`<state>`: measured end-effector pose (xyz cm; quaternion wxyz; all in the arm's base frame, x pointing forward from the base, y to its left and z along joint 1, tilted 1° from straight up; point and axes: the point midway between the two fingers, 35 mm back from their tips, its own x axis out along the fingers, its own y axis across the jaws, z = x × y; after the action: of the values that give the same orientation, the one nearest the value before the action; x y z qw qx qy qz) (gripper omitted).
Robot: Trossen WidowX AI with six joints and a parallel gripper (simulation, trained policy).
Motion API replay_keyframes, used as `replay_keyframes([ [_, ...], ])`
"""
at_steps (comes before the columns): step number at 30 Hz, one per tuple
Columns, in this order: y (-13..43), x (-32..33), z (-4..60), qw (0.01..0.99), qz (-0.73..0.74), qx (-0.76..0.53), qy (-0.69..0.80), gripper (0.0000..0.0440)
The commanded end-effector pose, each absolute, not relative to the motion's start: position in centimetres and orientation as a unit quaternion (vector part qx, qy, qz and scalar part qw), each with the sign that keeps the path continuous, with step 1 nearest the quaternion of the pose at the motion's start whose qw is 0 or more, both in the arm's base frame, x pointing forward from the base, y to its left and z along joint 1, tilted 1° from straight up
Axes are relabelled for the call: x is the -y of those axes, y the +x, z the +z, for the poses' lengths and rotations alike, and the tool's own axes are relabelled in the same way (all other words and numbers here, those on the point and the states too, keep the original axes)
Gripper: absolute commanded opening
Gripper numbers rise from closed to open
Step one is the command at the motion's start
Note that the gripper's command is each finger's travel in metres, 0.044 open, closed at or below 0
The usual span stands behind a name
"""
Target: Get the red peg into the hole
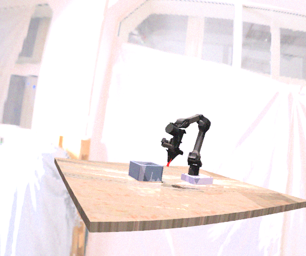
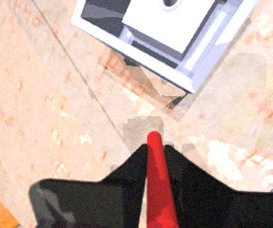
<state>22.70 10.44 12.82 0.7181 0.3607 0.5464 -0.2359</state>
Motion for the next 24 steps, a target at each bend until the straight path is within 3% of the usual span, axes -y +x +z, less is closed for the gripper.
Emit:
replay_keyframes([
  [1,23.8,-9.3,13.3,0.722,-0.245,-0.537,0.360,0.0000],
  [24,29.6,-2.4,13.1,0.720,-0.303,-0.489,0.387,0.0001],
])
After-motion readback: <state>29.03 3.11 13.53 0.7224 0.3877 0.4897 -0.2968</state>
